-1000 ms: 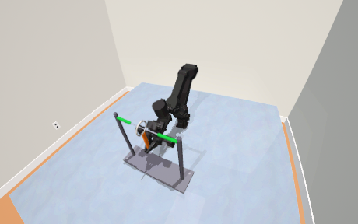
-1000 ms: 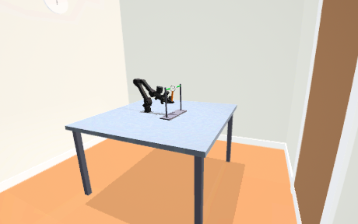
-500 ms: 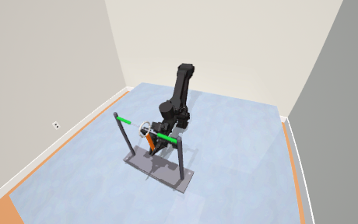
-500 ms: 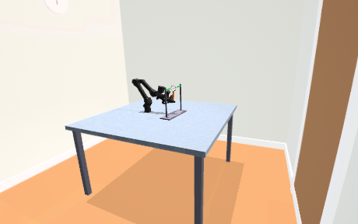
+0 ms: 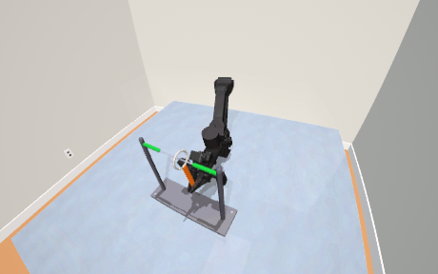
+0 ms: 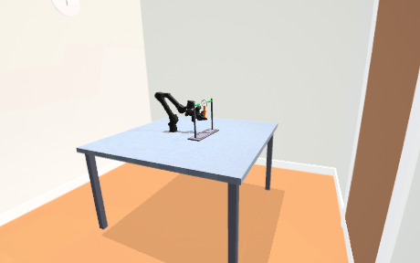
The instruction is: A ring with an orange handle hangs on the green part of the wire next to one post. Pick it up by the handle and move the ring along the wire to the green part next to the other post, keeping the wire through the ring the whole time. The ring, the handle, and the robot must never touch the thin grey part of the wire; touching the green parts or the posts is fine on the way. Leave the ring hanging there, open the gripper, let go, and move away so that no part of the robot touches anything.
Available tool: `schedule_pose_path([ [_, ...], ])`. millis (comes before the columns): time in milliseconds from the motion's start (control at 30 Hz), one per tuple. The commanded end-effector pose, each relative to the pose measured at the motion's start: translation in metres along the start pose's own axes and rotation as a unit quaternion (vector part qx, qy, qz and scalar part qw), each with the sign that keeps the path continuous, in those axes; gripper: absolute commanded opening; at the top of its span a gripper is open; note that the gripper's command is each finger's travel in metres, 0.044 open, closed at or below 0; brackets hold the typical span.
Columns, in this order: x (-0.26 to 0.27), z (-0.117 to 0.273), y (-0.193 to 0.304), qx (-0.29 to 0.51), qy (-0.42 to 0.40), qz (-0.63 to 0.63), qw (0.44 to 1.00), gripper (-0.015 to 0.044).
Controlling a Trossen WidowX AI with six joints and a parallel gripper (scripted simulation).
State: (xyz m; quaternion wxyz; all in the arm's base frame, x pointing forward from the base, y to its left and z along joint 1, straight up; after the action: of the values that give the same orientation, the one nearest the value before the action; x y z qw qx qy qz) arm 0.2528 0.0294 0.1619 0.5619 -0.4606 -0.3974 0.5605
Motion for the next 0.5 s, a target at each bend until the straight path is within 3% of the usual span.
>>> schedule_pose_path([
  [0, 0.0041, -0.0011, -0.0029, -0.003, 0.003, -0.005, 1.000, -0.0150],
  [467, 0.0127, -0.0013, -0.0045, -0.004, 0.000, 0.015, 1.000, -0.0150],
])
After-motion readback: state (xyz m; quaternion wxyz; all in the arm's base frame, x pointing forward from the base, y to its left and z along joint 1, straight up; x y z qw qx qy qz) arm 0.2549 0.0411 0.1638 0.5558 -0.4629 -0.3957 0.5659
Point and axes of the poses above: the point midway between the two fingers, 35 mm back from their tips, its own z axis back along the fingers, its own x axis across the jaws, y = z × x, the point moved 6 cm from there along z, back along the fingers, and after that the axes turned 9 degrees about z, right-handed, at the moved point
